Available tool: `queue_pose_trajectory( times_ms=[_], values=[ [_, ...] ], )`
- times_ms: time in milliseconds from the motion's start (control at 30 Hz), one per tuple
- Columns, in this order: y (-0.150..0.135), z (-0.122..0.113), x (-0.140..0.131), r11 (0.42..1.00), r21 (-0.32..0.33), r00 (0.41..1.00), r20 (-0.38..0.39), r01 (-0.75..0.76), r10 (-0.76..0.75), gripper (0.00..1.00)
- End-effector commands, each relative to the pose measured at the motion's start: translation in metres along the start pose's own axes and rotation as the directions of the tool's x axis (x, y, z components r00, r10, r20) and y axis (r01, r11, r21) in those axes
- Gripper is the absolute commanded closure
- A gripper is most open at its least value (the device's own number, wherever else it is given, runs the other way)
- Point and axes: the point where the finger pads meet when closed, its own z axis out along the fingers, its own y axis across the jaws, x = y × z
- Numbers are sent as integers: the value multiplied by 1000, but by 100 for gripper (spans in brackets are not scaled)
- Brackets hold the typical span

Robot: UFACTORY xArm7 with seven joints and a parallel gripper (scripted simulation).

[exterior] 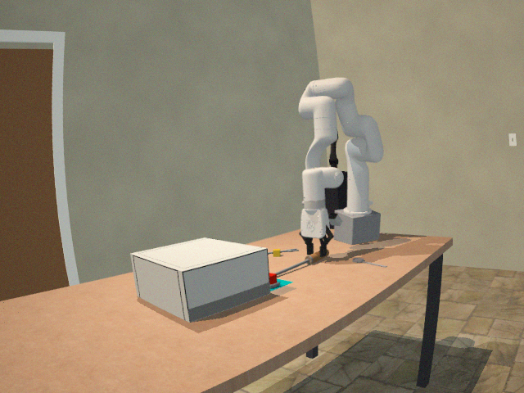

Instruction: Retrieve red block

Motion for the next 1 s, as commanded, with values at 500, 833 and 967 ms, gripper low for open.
queue_pose_trajectory(
  times_ms=[500, 833, 967],
  values=[
    [0, -80, -1, 1000, 0, 1000, 3, 0, 0, 42],
    [0, -117, -1, 1000, 0, 1000, 3, 0, 0, 42],
    [0, -131, -1, 1000, 0, 1000, 3, 0, 0, 42]
  ],
)
